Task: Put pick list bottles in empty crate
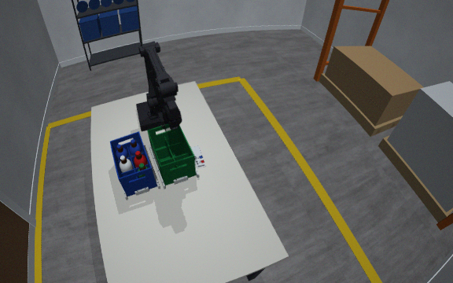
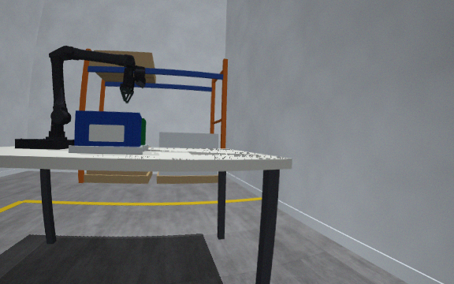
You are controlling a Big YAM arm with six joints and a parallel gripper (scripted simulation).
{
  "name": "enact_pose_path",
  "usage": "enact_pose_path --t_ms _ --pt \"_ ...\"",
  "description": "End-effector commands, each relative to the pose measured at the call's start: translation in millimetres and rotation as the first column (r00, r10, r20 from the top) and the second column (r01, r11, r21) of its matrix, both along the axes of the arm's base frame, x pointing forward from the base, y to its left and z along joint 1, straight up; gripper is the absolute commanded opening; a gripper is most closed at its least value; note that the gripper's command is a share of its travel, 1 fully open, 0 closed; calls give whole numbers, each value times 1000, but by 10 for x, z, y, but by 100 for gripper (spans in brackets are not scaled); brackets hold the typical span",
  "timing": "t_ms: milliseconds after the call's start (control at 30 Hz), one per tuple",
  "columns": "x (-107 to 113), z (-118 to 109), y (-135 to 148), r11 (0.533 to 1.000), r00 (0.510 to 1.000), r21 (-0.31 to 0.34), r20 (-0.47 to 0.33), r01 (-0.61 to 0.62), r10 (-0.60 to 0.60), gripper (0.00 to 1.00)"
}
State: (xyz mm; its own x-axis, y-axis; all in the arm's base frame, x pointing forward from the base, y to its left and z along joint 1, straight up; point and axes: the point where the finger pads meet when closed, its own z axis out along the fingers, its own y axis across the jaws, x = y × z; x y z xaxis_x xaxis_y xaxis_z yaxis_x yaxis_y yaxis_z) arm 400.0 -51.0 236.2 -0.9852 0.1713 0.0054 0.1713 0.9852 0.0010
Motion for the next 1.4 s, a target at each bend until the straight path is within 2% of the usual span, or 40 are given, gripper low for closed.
enact_pose_path --t_ms 0,133,200,300,367,400,433,500,533,667,867,933,967,1033,1200,1367 --pt "77 356 -193 989 987 -3 68 146 -145 61" --pt "20 327 -389 966 964 1 59 260 -260 61" --pt "21 404 -493 948 946 4 65 318 -318 61" --pt "36 404 -656 915 913 8 68 403 -402 61" --pt "36 404 -656 915 913 8 68 403 -402 61" --pt "-126 151 -661 876 876 0 21 482 -482 61" --pt "-155 135 -703 861 861 -3 4 509 -509 61" --pt "-24 328 -851 831 830 7 41 556 -556 61" --pt "-44 364 -898 816 815 9 46 577 -577 61" --pt "-63 361 -1107 744 744 10 39 668 -668 61" --pt "-139 413 -1402 601 601 14 36 799 -799 61" --pt "-139 413 -1402 601 601 14 36 799 -799 61" --pt "-169 526 -1443 544 541 34 68 838 -838 61" --pt "-179 429 -1548 487 486 17 36 873 -873 61" --pt "-236 466 -1796 359 358 18 31 933 -933 61" --pt "-293 503 -2042 210 209 19 27 978 -977 61"
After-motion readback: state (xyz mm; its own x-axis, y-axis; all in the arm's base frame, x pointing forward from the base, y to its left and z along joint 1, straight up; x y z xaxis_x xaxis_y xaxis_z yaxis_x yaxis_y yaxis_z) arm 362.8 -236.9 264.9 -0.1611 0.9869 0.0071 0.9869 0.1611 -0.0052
